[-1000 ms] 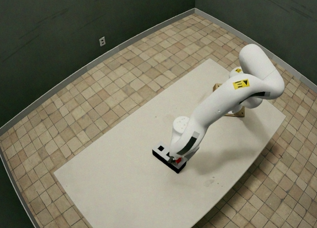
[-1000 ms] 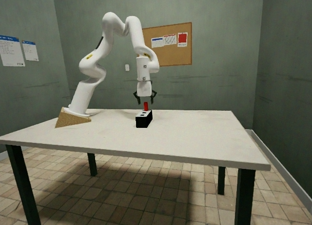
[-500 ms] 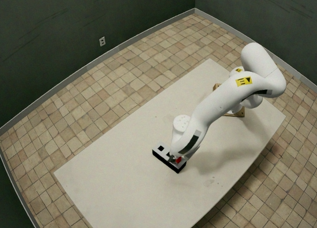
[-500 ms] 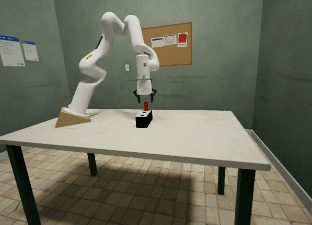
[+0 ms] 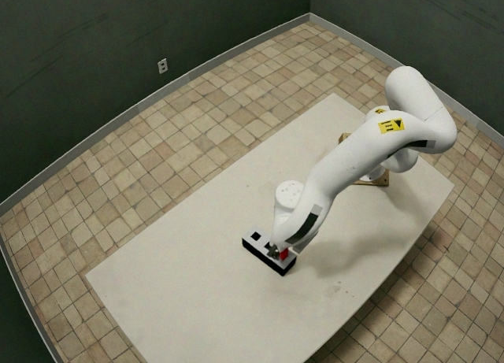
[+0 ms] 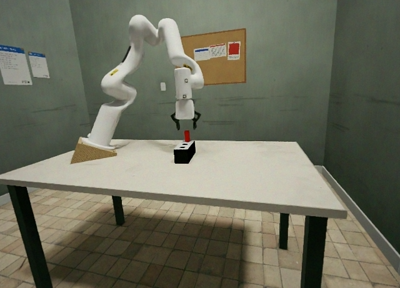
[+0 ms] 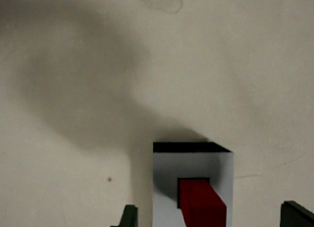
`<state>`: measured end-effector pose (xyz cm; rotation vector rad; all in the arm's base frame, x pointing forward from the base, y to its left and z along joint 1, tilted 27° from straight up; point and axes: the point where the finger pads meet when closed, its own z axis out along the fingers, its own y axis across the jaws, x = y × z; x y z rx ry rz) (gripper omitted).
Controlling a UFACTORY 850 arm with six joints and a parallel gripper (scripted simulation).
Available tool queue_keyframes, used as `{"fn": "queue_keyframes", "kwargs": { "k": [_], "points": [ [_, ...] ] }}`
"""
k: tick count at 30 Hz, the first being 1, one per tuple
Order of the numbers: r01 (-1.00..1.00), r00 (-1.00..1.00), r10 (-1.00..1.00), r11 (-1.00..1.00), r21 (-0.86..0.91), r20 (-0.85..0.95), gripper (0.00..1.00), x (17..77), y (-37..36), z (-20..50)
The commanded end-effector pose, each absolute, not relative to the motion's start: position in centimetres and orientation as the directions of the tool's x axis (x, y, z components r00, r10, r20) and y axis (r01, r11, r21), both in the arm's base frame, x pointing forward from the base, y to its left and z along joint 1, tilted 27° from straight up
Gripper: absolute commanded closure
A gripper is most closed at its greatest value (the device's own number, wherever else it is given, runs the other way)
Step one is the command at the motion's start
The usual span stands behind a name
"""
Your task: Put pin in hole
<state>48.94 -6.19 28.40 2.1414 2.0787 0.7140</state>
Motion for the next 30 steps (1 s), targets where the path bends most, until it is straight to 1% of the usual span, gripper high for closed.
{"fn": "queue_keyframes", "kwargs": {
  "k": [1, 11, 12, 28, 29, 30],
  "points": [
    [0.927, -0.025, 0.961, -0.081, 0.366, 0.275, 0.0, 48.8, -6.3, 28.8],
    [0.927, -0.025, 0.961, -0.081, 0.366, 0.275, 0.0, 48.8, -6.3, 28.8],
    [0.927, -0.025, 0.961, -0.081, 0.366, 0.275, 0.0, 48.4, -6.7, 30.0],
    [0.927, -0.025, 0.961, -0.081, 0.366, 0.275, 0.0, 48.4, -6.7, 30.0],
    [0.927, -0.025, 0.961, -0.081, 0.366, 0.275, 0.0, 46.5, -8.0, 34.5],
    [0.927, -0.025, 0.961, -0.081, 0.366, 0.275, 0.0, 46.5, -8.0, 34.5]
  ]
}}
